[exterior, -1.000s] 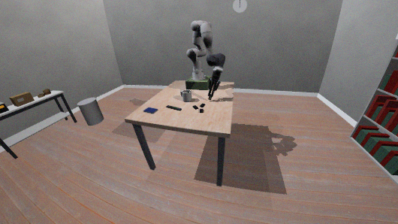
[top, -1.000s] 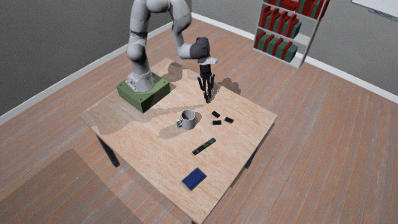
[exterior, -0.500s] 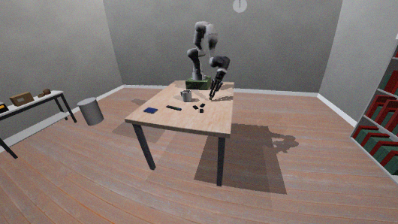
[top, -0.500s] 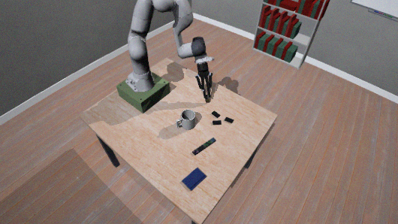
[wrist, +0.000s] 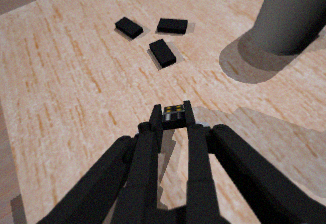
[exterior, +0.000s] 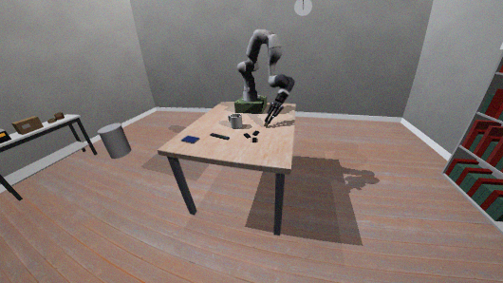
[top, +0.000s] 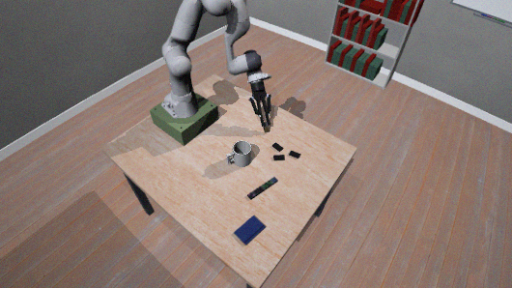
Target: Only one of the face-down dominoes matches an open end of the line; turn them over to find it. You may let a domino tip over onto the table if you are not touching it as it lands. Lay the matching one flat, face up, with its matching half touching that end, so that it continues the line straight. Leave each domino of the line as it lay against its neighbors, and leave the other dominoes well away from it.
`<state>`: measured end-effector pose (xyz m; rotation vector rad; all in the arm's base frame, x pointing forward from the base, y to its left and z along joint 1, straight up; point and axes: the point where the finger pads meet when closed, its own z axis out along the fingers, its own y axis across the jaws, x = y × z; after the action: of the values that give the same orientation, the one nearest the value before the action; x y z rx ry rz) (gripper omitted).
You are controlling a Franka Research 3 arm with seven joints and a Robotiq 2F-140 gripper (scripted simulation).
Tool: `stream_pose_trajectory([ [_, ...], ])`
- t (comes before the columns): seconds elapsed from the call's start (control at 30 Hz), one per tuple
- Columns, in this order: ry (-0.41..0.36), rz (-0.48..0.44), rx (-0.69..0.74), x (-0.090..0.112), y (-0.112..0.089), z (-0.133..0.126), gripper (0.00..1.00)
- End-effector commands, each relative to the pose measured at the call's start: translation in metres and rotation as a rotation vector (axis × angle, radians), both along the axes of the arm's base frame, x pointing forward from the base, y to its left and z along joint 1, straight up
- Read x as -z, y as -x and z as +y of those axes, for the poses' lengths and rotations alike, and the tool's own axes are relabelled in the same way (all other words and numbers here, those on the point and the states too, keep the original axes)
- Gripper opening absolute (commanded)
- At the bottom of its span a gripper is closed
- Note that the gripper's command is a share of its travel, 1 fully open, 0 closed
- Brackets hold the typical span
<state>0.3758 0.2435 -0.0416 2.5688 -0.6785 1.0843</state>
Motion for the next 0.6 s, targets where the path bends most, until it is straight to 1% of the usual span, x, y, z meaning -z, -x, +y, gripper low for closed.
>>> stream_pose_trajectory([
  [0.0, -0.008, -0.111, 0.074, -0.0035, -0.0048, -0.0072, 0.23],
  [0.07, 0.006, -0.131, 0.074, -0.0024, -0.0038, -0.0065, 0.23],
  [0.13, 0.006, -0.131, 0.074, -0.0024, -0.0038, -0.0065, 0.23],
  [0.57, 0.079, -0.242, 0.069, 0.0041, 0.0014, -0.0027, 0.23],
])
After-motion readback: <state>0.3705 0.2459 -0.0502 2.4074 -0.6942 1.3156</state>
